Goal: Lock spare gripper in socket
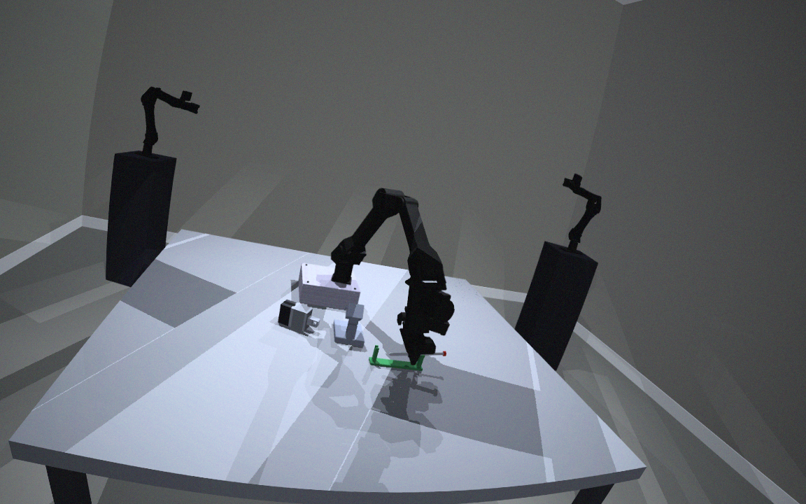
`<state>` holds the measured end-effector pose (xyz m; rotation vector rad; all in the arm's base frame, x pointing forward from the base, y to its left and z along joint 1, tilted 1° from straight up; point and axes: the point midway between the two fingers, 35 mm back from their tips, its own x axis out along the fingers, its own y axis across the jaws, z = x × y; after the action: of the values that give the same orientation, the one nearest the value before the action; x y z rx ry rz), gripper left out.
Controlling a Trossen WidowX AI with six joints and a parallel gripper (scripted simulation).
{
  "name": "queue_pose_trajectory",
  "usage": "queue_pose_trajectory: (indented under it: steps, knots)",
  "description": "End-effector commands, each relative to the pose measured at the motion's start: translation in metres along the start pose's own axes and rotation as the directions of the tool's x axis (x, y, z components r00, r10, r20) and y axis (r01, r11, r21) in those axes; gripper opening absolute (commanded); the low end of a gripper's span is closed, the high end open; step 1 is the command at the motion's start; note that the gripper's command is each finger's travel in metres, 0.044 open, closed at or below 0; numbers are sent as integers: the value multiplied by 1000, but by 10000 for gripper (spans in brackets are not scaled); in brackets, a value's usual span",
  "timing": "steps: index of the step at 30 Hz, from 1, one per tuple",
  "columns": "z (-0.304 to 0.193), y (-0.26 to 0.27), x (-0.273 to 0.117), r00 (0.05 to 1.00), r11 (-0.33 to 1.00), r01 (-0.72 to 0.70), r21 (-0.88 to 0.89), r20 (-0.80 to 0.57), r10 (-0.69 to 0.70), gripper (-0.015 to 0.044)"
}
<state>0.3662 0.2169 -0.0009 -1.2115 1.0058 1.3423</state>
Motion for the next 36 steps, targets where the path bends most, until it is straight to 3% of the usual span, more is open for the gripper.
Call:
queue_pose_trajectory:
  steps: [1,23,29,36]
  knots:
    - [-1,0,2,1000,1000,-2,-3,-5,2,180]
    - [-1,0,2,1000,1000,-2,-3,-5,2,180]
    - [-1,0,2,1000,1000,-2,-3,-5,2,23]
    - [-1,0,2,1000,1000,-2,-3,-5,2,0]
